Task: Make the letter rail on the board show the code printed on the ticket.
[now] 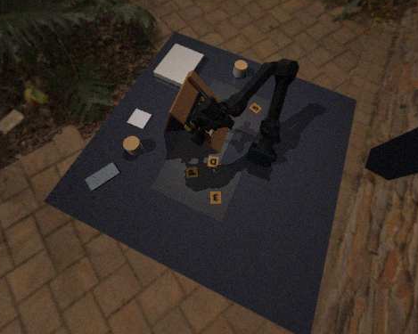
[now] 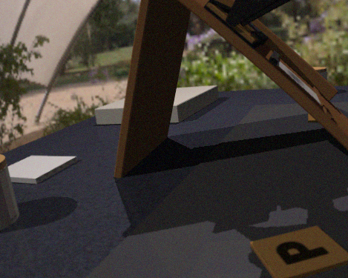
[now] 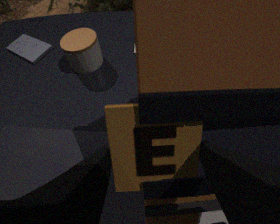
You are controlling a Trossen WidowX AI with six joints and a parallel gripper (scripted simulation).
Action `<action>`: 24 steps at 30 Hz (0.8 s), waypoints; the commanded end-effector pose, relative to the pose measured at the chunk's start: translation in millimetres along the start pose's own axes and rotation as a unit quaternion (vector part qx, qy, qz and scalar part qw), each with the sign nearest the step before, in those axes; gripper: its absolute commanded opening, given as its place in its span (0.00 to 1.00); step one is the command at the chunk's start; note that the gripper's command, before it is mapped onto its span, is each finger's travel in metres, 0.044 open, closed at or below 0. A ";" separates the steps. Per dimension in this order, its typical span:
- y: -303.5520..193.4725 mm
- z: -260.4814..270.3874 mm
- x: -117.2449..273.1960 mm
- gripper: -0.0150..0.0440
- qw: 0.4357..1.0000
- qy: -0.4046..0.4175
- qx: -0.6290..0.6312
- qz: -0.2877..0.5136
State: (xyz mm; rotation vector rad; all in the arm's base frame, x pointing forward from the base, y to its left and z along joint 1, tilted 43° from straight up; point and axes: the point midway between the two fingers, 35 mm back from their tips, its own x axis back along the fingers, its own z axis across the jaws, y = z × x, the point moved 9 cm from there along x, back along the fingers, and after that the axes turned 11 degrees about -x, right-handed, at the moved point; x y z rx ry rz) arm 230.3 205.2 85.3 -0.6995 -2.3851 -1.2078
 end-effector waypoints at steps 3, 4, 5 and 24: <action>1.3 -3.3 0.2 0.25 1.000 0.002 0.001 -0.001; 1.4 -3.8 0.2 0.25 1.000 0.002 0.001 -0.001; 1.5 -4.2 0.2 0.25 1.000 0.002 0.001 -0.001; 2.3 -11.5 0.0 0.25 1.000 0.001 0.001 -0.001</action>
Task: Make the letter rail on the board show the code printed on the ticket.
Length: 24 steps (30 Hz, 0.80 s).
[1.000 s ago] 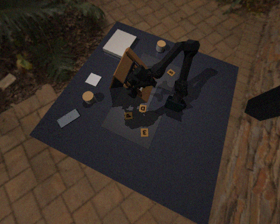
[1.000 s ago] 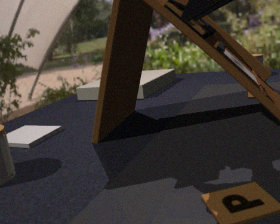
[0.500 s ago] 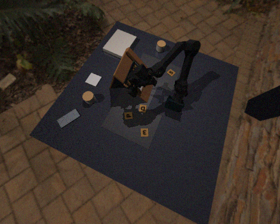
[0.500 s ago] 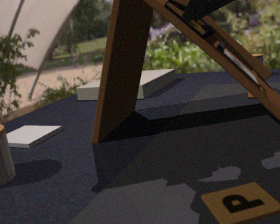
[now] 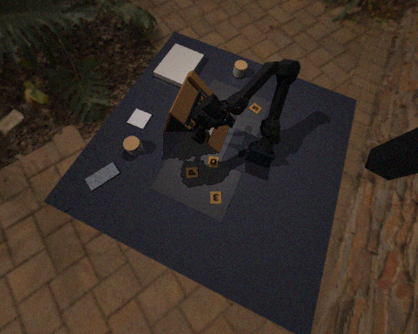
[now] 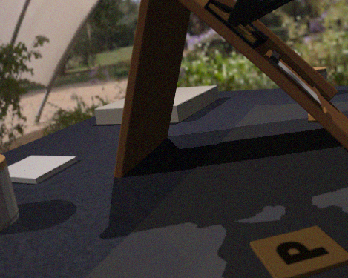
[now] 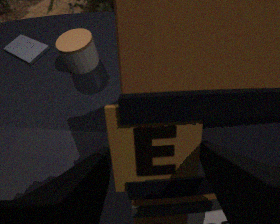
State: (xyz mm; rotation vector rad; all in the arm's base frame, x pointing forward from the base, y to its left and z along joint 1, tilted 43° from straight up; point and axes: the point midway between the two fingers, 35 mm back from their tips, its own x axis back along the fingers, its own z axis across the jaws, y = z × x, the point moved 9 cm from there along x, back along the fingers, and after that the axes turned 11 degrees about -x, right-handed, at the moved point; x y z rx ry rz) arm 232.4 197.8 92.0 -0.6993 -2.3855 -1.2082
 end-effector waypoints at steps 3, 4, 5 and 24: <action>0.9 -3.3 0.0 0.25 1.000 0.001 0.001 -0.001; 1.0 -4.0 0.0 0.25 1.000 0.001 0.001 -0.001; 1.1 -4.6 0.0 0.25 1.000 0.001 0.001 -0.001; 4.0 -16.3 0.1 0.25 1.000 0.001 0.002 -0.001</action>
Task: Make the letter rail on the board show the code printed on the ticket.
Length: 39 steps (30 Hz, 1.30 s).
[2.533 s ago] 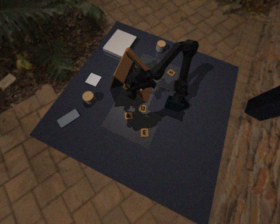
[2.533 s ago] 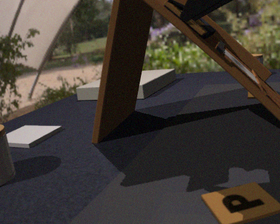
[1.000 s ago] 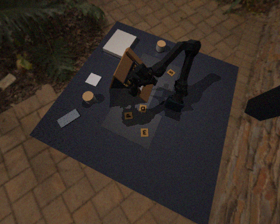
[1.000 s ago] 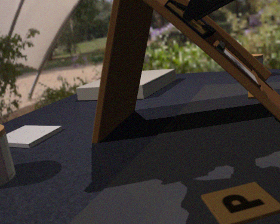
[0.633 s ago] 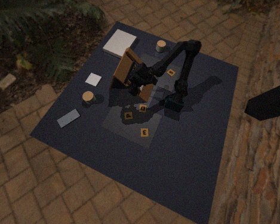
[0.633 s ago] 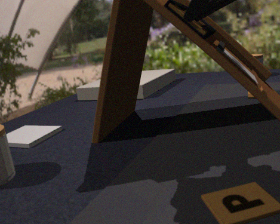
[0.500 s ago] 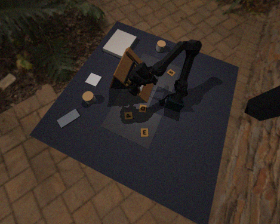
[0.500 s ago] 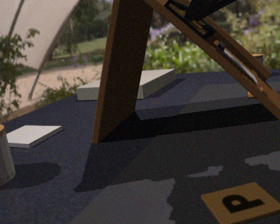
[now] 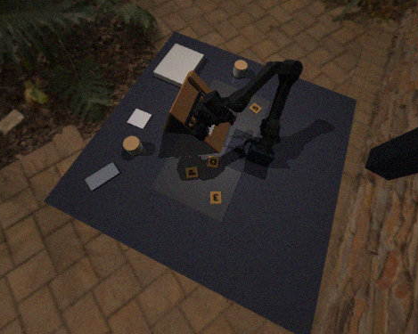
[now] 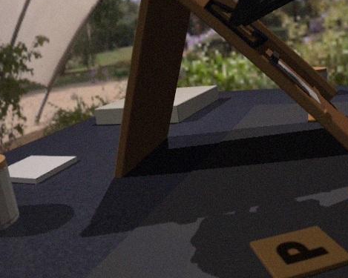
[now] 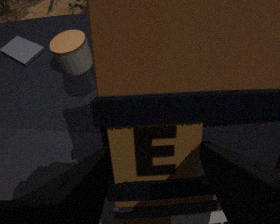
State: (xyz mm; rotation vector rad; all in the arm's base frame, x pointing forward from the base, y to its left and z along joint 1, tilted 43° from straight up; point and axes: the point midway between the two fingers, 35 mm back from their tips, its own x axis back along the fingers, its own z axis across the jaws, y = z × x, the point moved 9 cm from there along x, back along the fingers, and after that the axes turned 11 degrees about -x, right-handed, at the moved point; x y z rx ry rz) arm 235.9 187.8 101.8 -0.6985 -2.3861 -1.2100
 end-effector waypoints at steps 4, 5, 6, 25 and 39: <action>1.3 -4.7 0.3 0.25 1.000 0.001 0.002 -0.001; 1.4 -5.3 0.3 0.25 1.000 0.001 0.002 -0.001; 1.5 -6.0 0.3 0.25 1.000 0.001 0.002 -0.001; 3.2 -18.0 0.2 0.25 1.000 0.001 0.003 0.000; 4.7 -27.2 0.1 0.25 1.000 0.001 0.003 0.000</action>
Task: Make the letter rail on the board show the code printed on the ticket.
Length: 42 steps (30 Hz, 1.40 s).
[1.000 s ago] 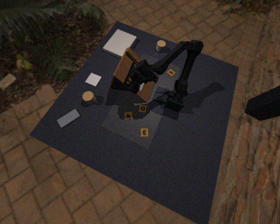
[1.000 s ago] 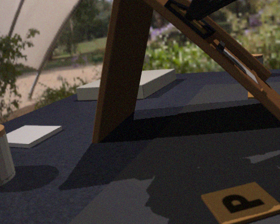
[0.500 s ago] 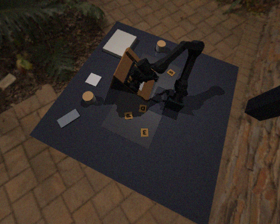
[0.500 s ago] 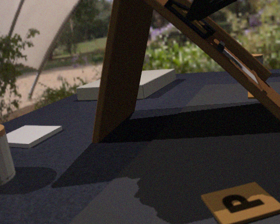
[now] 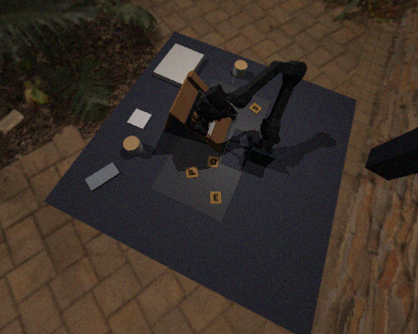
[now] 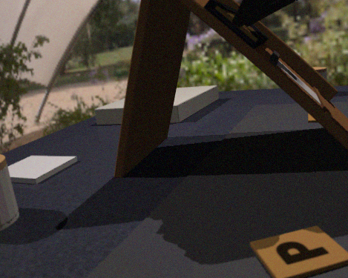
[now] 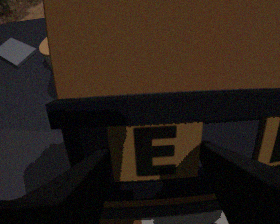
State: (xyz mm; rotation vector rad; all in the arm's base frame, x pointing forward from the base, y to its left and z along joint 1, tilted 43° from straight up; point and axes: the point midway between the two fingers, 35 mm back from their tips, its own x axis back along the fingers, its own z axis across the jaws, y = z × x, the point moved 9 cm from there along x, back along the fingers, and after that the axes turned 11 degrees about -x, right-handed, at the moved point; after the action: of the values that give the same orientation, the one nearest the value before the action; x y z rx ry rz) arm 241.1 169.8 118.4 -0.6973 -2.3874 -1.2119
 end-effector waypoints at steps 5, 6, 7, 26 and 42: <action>1.0 -5.9 0.1 0.25 1.000 0.001 0.003 0.000; 1.2 -6.6 0.1 0.25 1.000 0.001 0.003 0.000; 1.3 -7.3 0.1 0.25 1.000 0.001 0.003 0.000; 4.1 -20.3 0.1 0.25 1.000 0.001 0.004 0.000; 6.4 -31.7 0.0 0.25 1.000 0.001 0.004 0.000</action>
State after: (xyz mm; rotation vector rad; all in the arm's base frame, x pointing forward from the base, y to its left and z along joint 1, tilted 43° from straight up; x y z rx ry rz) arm 247.7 148.9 138.4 -0.6980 -2.3890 -1.2099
